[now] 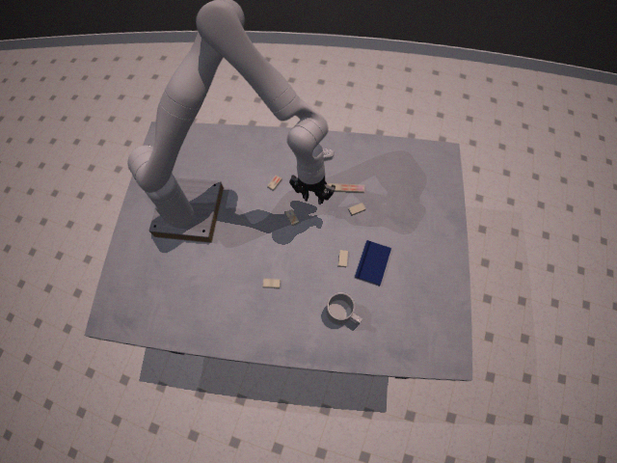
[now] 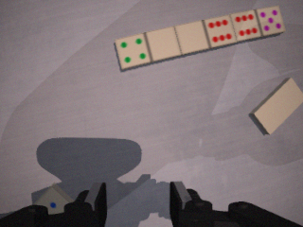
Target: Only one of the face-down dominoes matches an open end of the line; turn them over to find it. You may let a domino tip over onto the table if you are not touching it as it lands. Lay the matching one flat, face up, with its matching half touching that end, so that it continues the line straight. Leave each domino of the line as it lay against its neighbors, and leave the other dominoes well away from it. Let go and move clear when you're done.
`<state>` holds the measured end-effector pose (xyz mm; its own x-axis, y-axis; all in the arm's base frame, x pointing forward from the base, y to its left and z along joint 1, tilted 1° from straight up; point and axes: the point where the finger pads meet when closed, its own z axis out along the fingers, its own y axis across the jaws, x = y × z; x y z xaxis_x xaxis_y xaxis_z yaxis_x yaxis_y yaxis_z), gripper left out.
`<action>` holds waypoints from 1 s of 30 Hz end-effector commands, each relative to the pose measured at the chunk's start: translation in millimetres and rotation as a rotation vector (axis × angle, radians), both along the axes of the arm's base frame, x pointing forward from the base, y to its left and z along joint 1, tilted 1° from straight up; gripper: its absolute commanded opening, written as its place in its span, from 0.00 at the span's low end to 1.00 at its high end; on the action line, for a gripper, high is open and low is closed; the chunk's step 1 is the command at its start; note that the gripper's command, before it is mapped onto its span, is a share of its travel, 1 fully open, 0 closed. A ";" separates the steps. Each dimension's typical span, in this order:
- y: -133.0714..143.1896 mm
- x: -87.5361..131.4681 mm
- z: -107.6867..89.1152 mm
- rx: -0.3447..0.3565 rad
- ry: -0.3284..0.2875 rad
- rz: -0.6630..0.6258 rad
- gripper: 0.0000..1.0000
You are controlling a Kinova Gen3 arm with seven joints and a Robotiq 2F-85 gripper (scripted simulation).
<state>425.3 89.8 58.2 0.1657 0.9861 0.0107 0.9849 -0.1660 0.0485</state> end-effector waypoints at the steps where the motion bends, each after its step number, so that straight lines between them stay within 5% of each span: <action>1: -44.3 53.7 2.3 0.014 0.028 0.105 0.47; 11: -133.7 112.7 8.1 -0.005 0.040 0.190 0.47; 30: -135.2 113.2 8.2 -0.006 0.040 0.191 0.47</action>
<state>538.1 -45.1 65.6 -0.0251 0.9997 0.0020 0.9997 0.0250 0.0071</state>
